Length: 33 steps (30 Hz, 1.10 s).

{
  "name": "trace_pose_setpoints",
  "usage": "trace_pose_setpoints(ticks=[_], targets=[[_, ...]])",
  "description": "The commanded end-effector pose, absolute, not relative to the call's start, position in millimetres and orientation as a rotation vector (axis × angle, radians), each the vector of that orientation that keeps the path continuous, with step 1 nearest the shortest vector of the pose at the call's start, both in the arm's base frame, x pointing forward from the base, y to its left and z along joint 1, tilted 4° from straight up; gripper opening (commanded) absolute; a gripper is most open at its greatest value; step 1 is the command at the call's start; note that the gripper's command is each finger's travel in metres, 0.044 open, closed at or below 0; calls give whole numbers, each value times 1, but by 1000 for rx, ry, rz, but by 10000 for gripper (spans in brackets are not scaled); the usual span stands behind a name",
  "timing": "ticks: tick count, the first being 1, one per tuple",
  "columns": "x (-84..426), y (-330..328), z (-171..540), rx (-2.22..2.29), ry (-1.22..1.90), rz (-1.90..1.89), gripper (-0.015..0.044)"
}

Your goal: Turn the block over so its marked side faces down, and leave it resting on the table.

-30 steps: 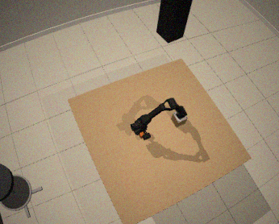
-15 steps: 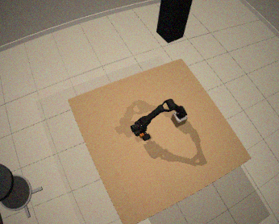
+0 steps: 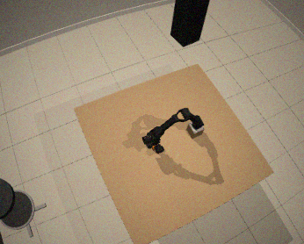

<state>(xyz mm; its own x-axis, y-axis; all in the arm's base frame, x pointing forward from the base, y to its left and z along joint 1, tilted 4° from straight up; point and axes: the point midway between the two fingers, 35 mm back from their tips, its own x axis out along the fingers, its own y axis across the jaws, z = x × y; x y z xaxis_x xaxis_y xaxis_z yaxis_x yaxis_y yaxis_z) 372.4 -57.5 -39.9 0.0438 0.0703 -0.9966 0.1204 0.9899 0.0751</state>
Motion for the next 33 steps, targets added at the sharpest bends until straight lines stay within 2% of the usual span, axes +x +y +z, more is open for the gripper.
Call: trace_pose_setpoints(ticks=[1, 10, 13, 17, 33], targets=[[372, -58, -41, 155, 1529, -44, 124], [372, -58, -41, 155, 1529, -44, 64], [372, -58, -29, 155, 1529, -44, 0], [371, -60, -11, 155, 1529, -44, 0], [374, -60, -20, 148, 1364, -58, 0]])
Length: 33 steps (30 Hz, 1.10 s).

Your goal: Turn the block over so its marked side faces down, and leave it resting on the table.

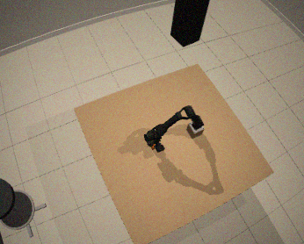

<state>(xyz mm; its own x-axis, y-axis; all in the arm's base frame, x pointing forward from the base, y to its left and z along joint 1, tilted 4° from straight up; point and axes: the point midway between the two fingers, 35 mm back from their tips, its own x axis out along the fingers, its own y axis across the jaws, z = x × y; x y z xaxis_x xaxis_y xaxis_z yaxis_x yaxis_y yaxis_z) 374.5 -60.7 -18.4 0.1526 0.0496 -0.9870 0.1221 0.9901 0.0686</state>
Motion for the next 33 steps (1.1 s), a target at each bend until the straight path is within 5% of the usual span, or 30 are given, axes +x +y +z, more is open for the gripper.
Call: trace_pose_setpoints(ticks=[1, 33], targets=[[374, -60, -21, 147, 1348, -59, 0], [372, -60, -30, 127, 949, -83, 0]])
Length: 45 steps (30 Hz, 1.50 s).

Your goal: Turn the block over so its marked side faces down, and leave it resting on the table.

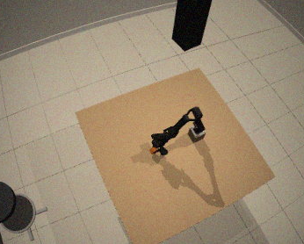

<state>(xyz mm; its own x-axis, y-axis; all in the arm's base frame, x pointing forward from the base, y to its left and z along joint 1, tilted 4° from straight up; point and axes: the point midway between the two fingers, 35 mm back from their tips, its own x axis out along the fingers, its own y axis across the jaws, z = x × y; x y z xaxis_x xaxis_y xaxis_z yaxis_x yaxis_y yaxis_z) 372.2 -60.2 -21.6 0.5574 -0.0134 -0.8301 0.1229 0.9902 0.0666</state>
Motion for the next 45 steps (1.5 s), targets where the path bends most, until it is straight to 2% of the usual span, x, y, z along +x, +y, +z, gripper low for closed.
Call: trace_pose_setpoints(ticks=[1, 32, 45], targets=[[373, -60, -33, 126, 935, -84, 0], [365, -56, -52, 105, 505, -105, 0], [364, -56, -49, 103, 468, -107, 0]])
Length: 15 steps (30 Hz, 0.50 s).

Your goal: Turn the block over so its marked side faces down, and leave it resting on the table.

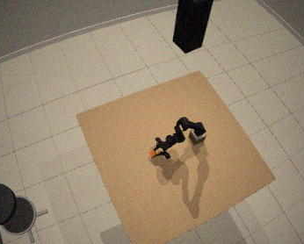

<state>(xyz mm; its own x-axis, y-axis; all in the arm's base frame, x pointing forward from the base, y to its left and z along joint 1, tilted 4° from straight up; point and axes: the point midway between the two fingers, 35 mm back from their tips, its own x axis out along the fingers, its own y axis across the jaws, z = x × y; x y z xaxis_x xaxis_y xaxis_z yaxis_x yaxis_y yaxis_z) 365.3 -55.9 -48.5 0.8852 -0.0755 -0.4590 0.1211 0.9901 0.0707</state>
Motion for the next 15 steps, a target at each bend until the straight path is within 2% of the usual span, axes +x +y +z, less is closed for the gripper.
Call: trace_pose_setpoints(ticks=[1, 8, 15], targets=[[364, -56, -49, 103, 468, -107, 0], [364, -56, -49, 103, 468, -107, 0], [364, -56, -49, 103, 468, -107, 184]])
